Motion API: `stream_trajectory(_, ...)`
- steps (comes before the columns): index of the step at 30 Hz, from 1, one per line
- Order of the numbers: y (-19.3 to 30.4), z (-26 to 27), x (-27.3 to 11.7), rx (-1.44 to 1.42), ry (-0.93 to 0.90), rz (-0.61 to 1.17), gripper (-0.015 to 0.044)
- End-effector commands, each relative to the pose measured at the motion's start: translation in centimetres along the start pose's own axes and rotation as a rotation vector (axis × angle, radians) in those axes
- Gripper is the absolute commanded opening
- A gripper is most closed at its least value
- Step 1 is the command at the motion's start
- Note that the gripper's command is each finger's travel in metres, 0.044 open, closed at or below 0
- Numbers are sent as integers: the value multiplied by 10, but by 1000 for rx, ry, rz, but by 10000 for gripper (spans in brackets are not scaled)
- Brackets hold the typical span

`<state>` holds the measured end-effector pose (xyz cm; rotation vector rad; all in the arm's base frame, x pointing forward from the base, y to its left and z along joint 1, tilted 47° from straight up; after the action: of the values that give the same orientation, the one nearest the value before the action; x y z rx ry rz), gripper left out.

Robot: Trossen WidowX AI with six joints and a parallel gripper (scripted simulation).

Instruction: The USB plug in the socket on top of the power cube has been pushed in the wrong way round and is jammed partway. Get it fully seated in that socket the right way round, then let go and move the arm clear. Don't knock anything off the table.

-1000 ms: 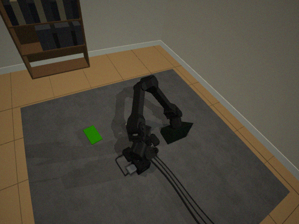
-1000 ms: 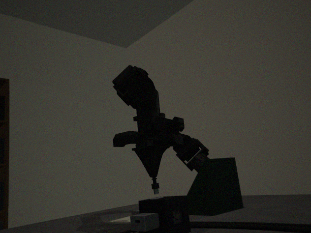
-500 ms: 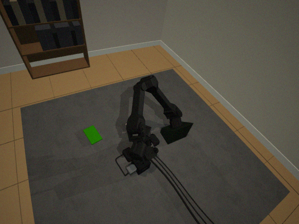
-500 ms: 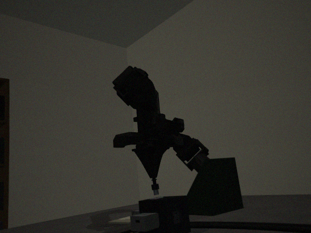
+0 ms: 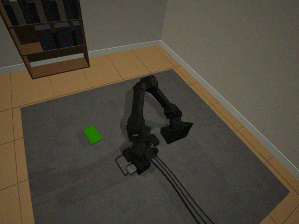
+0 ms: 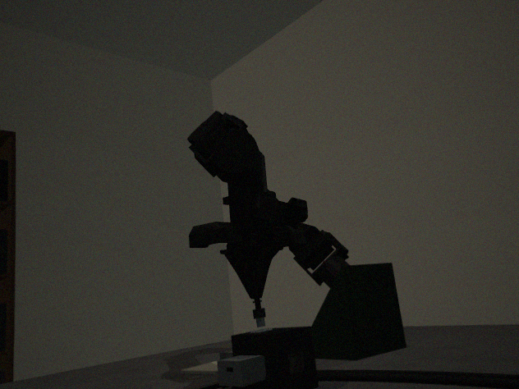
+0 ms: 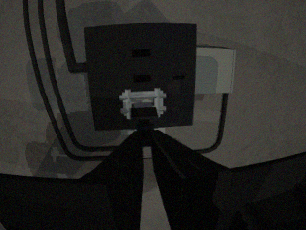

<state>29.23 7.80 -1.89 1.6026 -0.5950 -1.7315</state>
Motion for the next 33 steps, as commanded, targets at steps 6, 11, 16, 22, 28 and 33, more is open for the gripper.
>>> stream_trajectory(6, 0, 0, 1, -6, 3, 4, 0)
stream_trajectory(11, 0, 0, 2, -6, 3, 4, 0)
stream_trajectory(16, 0, 0, 3, -6, 3, 4, 0)
stream_trajectory(22, 0, 0, 3, -6, 3, 4, 0)
stream_trajectory(28, 0, 0, 4, -6, 3, 4, 0)
stream_trajectory(33, 0, 0, 5, -6, 3, 4, 0)
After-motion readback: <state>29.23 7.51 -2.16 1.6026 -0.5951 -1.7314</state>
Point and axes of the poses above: the point midway between the two fingers, 35 mm back from their tips, its own x axis out along the fingers, its own z axis across the jaws, y = z × x, the point moved 1 cm from there along -x, back along the fingers, and after that the axes turned 3 degrees about -x, right-handed, at the moved point
